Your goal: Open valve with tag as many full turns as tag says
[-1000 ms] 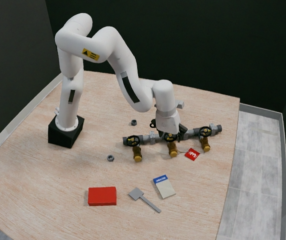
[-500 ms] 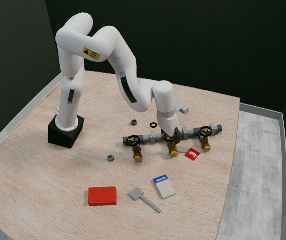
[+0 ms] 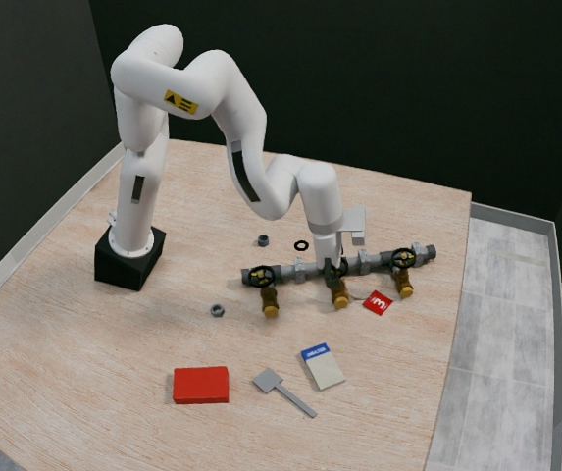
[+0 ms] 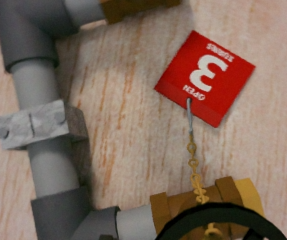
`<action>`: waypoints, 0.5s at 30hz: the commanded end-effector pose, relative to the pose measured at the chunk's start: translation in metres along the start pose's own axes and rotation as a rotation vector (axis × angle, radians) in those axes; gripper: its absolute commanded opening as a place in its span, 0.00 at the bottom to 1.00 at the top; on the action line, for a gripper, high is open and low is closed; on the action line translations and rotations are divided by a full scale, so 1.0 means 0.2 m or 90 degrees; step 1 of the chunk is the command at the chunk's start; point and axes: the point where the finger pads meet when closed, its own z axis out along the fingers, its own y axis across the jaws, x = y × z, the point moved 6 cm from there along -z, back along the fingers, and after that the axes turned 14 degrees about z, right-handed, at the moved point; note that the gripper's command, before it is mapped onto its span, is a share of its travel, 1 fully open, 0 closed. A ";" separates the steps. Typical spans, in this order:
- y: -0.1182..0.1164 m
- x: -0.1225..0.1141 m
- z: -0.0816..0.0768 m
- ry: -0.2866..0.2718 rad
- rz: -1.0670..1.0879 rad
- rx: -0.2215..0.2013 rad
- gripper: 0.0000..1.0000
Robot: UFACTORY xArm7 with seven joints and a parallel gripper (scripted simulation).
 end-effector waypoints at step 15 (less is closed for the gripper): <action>0.00 0.00 -0.01 0.018 0.621 0.009 1.00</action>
